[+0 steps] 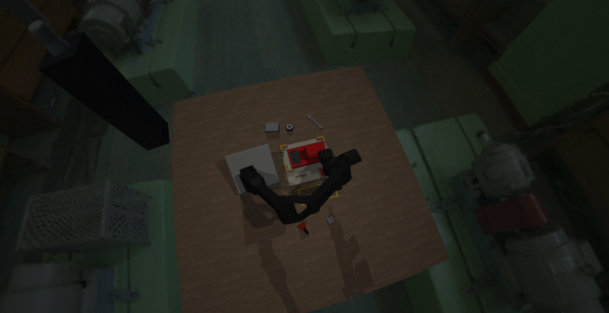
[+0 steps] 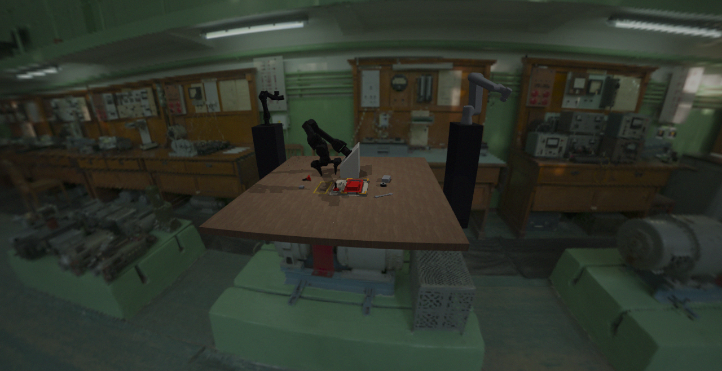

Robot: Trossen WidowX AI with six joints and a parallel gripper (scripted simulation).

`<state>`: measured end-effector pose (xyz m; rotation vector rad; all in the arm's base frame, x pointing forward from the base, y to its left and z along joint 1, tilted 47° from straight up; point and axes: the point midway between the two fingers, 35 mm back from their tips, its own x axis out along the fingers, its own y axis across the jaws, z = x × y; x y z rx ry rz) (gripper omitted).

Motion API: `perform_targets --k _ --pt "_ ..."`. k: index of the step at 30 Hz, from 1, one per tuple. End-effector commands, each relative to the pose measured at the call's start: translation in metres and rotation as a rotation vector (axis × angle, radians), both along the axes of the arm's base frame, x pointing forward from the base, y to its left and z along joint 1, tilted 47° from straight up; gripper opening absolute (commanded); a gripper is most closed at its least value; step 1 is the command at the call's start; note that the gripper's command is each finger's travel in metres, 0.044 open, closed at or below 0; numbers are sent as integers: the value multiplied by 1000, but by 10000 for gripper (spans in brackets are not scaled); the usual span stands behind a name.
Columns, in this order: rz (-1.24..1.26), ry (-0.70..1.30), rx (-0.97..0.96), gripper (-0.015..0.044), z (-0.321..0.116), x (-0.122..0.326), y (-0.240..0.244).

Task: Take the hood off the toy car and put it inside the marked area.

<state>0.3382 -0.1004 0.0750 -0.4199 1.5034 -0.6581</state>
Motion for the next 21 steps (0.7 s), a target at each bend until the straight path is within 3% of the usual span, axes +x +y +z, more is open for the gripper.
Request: perform_targets --k 1,12,21 --pt "3 7 -22 440 -27 11 25" --pt "24 5 -117 440 -113 15 105" --pt "26 4 -124 440 -118 14 108"
